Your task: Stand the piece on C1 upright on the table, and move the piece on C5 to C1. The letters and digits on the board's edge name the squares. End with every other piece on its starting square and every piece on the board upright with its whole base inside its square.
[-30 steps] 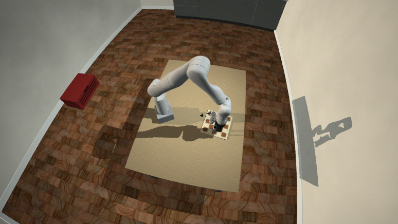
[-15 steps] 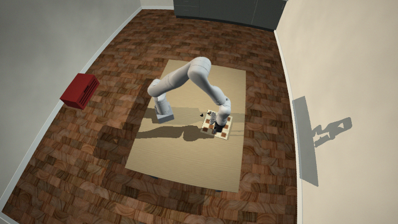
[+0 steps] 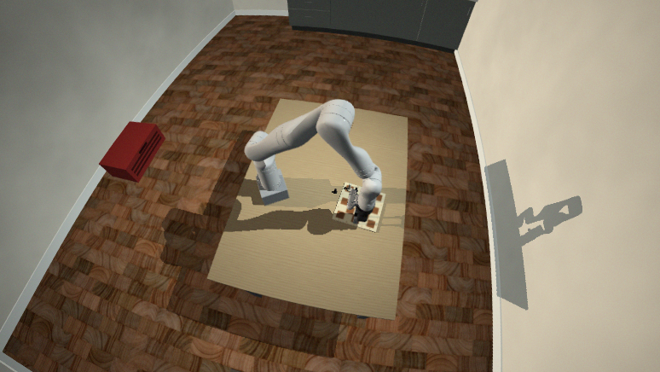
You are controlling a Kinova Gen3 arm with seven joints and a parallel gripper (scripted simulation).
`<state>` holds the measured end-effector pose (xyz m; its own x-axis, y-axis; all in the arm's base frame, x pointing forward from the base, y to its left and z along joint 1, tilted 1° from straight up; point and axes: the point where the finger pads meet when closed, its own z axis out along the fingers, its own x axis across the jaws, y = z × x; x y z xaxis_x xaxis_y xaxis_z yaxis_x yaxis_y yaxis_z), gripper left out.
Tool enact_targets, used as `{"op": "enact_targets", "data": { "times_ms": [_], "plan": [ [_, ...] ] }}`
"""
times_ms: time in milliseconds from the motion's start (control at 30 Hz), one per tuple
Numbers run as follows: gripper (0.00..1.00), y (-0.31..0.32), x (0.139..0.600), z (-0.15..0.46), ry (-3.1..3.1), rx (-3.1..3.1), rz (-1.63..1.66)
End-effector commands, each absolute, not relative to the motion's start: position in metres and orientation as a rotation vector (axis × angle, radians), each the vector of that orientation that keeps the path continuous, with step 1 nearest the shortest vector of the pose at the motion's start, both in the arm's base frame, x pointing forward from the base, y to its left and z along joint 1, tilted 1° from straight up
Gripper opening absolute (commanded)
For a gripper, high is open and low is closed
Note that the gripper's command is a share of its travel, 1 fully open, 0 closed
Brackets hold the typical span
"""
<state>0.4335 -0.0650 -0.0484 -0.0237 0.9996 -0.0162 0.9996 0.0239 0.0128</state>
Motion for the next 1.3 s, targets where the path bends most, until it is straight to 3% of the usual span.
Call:
{"op": "enact_targets", "data": {
  "times_ms": [0, 1233, 1267],
  "plan": [
    [0.68, -0.0645, 0.4328, -0.0509, 2.236, 2.181, -0.006],
    [0.68, -0.0645, 0.4328, -0.0512, 2.236, 2.181, -0.006],
    [0.0, -0.0645, 0.4328, -0.0512, 2.236, 2.181, -0.006]
  ]
}}
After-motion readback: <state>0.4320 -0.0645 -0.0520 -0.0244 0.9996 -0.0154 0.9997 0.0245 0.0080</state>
